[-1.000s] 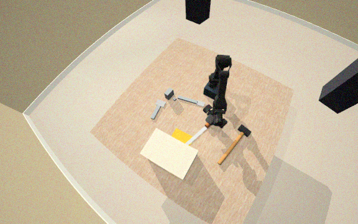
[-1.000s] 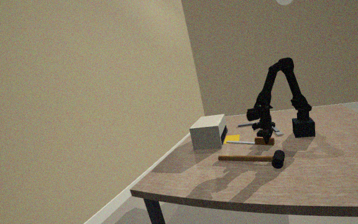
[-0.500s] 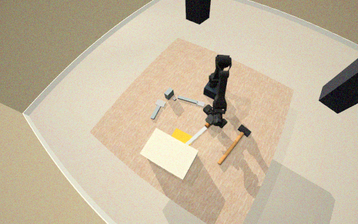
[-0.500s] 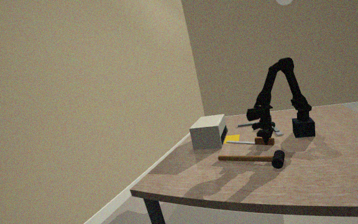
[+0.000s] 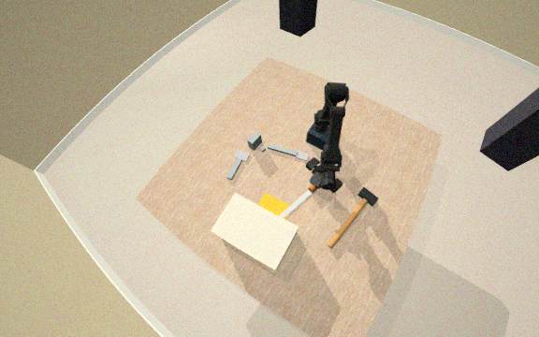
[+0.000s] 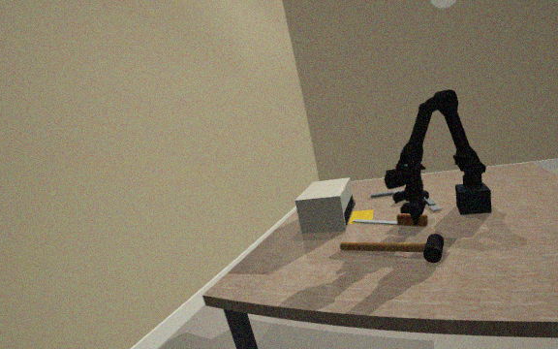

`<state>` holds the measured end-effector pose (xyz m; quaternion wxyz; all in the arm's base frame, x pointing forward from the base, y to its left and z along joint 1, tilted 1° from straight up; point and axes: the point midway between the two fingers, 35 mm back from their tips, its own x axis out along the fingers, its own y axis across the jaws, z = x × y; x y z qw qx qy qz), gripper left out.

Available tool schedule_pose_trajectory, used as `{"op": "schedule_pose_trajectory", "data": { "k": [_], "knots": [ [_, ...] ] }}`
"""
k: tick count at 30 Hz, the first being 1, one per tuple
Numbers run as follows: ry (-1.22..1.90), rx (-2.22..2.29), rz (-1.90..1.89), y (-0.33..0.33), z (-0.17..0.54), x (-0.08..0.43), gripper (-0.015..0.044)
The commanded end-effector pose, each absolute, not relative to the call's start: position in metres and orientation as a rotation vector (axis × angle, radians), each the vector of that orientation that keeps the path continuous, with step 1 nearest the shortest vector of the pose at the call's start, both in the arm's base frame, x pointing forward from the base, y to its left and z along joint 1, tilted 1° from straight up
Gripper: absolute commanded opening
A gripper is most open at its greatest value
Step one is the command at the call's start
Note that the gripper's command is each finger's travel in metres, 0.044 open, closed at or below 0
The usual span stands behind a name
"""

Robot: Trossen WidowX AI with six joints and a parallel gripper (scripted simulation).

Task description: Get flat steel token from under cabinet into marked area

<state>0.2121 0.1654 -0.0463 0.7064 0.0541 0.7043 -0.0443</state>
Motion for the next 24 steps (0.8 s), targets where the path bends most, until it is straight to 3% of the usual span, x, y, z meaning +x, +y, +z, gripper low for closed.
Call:
{"op": "schedule_pose_trajectory", "data": {
  "k": [1, 6, 10, 24],
  "knots": [
    [1.565, 0.121, -0.098, 0.165, -0.046, 0.212, 0.0138],
    [1.565, 0.121, -0.098, 0.165, -0.046, 0.212, 0.0105],
    [1.565, 0.121, -0.098, 0.165, -0.046, 0.212, 0.0000],
    [1.568, 0.120, -0.102, 0.163, -0.046, 0.227, 0.0000]
  ]
}}
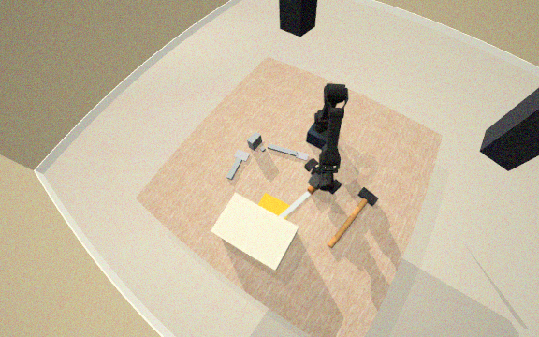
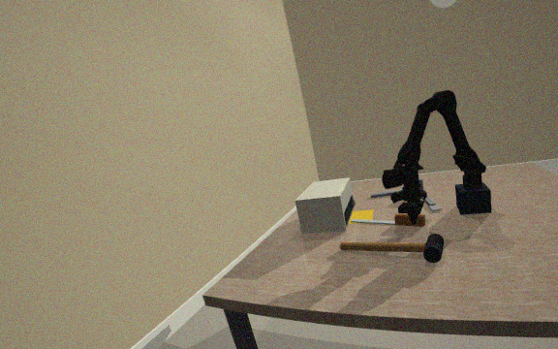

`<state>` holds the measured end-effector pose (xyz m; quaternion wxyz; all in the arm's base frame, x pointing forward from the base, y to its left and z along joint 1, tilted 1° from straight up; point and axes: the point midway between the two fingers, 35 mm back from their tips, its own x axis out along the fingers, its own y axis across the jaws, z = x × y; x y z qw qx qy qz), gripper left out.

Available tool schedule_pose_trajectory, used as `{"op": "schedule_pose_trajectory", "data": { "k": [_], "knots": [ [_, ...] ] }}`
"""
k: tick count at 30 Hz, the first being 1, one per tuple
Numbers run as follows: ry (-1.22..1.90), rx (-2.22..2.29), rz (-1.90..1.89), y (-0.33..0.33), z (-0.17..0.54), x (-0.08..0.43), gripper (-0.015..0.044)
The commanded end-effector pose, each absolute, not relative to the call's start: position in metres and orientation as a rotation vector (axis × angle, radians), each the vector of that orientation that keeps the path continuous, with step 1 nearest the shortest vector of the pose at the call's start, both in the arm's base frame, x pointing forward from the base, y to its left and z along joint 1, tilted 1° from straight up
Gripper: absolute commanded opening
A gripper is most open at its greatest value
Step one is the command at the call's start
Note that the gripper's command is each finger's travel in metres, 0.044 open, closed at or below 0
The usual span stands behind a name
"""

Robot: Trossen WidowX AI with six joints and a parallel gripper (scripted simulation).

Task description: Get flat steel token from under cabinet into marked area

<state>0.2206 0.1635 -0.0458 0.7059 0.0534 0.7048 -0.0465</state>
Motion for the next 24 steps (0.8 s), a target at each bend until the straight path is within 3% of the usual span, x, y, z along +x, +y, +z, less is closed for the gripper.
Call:
{"op": "schedule_pose_trajectory", "data": {
  "k": [1, 24],
  "knots": [
    [1.568, 0.120, -0.102, 0.163, -0.046, 0.228, 0.0000],
    [1.569, 0.120, -0.104, 0.159, -0.045, 0.260, 0.0000]
  ]
}}
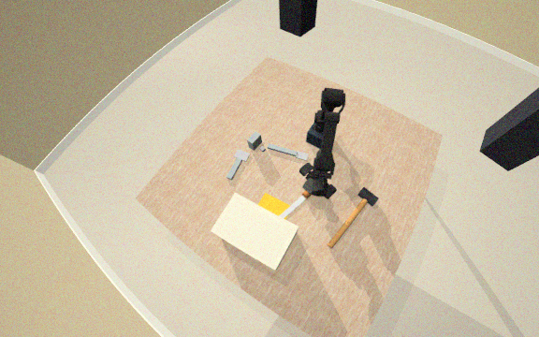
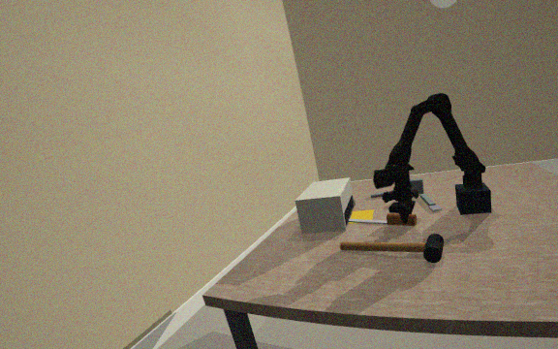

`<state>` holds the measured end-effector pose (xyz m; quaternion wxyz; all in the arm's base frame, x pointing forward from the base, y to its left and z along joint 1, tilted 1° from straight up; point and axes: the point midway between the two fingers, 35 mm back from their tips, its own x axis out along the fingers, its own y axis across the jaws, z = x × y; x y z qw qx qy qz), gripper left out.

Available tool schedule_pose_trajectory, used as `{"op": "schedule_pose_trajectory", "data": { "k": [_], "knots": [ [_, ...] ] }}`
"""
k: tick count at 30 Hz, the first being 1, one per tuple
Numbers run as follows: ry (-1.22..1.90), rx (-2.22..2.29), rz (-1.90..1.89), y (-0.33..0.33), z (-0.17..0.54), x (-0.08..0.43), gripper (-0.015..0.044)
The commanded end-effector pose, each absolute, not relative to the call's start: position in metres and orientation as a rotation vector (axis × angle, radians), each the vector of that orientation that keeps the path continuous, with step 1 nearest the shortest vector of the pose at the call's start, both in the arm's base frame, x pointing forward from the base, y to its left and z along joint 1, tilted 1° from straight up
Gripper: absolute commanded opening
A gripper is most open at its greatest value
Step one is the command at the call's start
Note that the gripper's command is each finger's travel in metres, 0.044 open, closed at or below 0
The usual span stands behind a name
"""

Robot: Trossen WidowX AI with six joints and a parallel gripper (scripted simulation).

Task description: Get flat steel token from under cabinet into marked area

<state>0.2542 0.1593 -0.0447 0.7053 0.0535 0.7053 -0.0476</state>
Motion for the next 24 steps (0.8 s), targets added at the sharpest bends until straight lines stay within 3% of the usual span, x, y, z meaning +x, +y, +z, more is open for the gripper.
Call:
{"op": "schedule_pose_trajectory", "data": {
  "k": [1, 24],
  "knots": [
    [1.569, 0.120, -0.104, 0.159, -0.045, 0.261, 0.0000],
    [1.567, 0.120, -0.104, 0.155, -0.044, 0.291, 0.0000]
  ]
}}
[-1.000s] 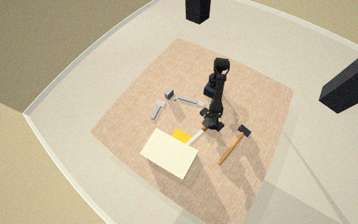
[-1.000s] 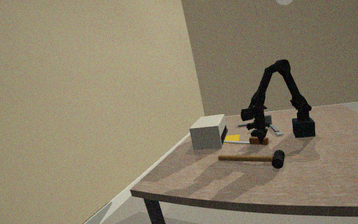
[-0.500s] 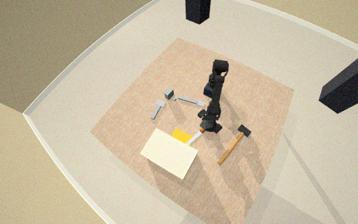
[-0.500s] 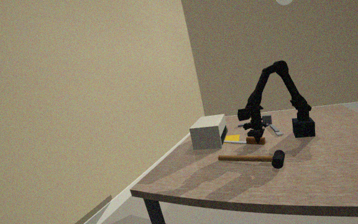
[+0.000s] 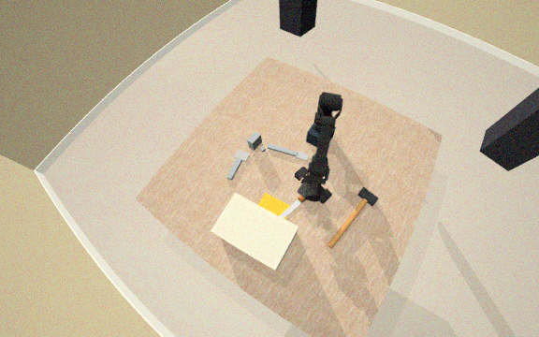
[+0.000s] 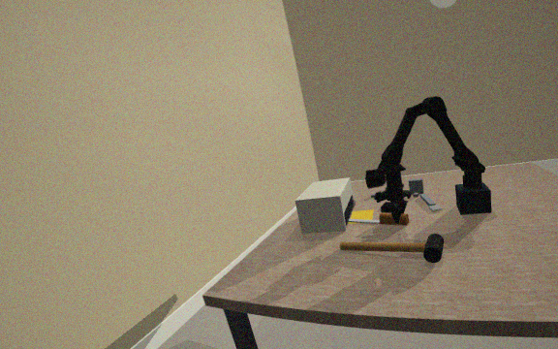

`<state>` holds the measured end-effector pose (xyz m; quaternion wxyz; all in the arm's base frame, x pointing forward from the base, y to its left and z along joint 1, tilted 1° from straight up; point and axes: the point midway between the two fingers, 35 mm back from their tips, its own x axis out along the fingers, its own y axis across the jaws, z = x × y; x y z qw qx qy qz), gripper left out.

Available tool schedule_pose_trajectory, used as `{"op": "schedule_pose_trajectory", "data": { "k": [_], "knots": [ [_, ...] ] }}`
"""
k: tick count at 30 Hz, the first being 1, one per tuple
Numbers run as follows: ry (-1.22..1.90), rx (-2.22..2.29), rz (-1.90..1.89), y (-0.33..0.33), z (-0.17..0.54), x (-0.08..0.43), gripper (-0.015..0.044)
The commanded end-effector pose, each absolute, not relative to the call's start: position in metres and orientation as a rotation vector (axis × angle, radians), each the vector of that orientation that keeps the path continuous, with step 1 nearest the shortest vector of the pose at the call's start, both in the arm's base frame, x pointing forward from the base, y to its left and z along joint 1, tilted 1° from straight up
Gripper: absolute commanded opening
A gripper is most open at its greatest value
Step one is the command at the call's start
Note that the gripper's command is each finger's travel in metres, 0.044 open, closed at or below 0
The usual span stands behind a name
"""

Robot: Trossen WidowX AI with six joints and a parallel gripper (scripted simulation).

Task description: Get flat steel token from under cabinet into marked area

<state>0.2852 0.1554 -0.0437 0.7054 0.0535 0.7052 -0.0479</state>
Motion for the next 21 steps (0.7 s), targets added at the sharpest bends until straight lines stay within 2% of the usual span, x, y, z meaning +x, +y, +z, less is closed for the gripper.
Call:
{"op": "schedule_pose_trajectory", "data": {
  "k": [1, 21],
  "knots": [
    [1.567, 0.120, -0.104, 0.155, -0.044, 0.292, 0.0000],
    [1.565, 0.120, -0.104, 0.151, -0.043, 0.316, 0.0000]
  ]
}}
